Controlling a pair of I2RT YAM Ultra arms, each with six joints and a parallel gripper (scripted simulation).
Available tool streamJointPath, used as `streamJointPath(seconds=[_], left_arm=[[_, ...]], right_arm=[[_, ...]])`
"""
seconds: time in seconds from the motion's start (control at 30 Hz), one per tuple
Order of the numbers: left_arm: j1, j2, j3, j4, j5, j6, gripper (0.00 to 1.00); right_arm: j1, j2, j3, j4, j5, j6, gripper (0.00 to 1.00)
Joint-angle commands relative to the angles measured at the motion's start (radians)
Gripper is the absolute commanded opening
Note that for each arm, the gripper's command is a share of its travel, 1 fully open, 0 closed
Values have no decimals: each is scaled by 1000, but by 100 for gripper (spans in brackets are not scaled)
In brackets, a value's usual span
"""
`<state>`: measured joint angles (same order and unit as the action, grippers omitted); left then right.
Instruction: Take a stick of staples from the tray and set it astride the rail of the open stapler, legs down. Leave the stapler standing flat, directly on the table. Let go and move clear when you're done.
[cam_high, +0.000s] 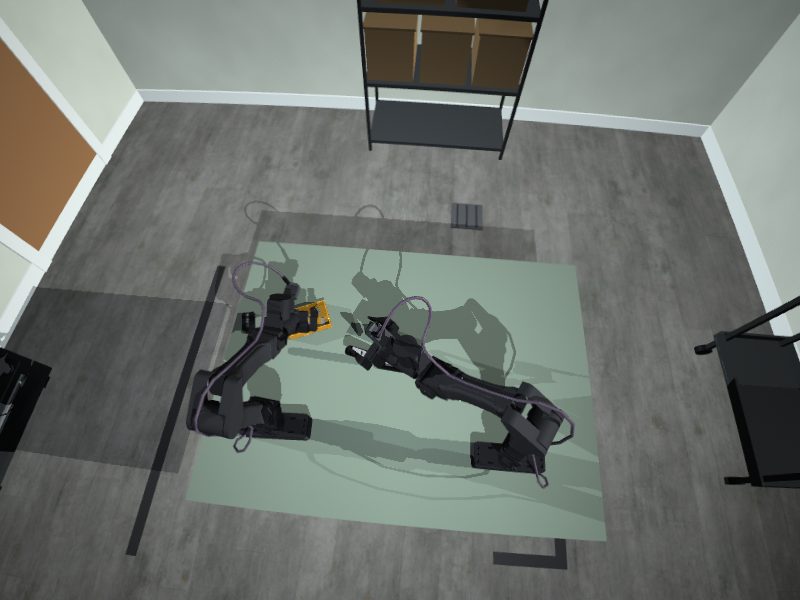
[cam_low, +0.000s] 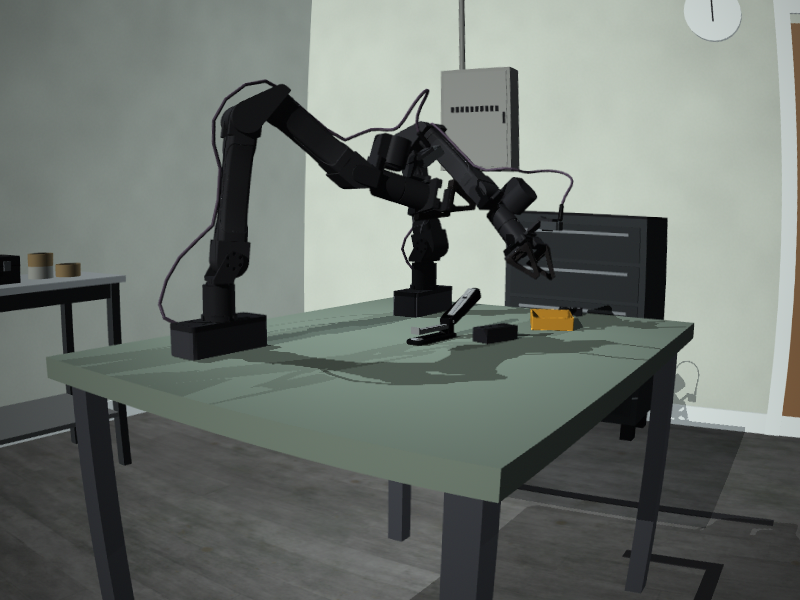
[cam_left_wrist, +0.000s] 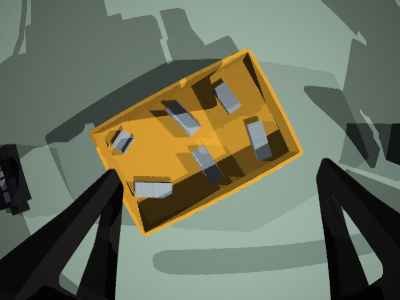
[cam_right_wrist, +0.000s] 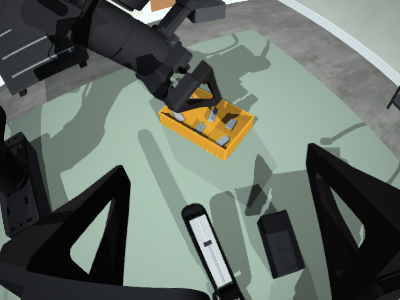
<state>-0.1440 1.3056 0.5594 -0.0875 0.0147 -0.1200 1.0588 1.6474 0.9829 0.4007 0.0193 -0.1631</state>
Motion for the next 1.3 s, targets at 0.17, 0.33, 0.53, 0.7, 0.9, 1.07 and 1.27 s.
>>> streamJointPath(seconds=[0.17, 0.33, 0.53, 0.7, 0.9, 1.07, 1.27], left_arm=[[12, -32, 10, -10, -16, 37, 100], [4, -15, 30, -32, -41, 128, 100], [-11, 61, 87, -88, -115, 404, 100], [-20, 116, 137, -132, -167, 591, 100], [-27, 161, 178, -173, -214, 762, 100], [-36, 221, 232, -220, -269, 964, 100], [-47, 286, 292, -274, -332, 1189, 100]], right_arm=[[0, -26, 5, 24, -2, -8, 100], [0, -26, 5, 24, -2, -8, 100], [0, -26, 5, 24, -2, -8, 100], [0, -26, 5, 24, -2, -8, 100], [0, -26, 5, 24, -2, -8, 100], [0, -26, 5, 24, -2, -8, 100], [0, -26, 5, 24, -2, -8, 100]])
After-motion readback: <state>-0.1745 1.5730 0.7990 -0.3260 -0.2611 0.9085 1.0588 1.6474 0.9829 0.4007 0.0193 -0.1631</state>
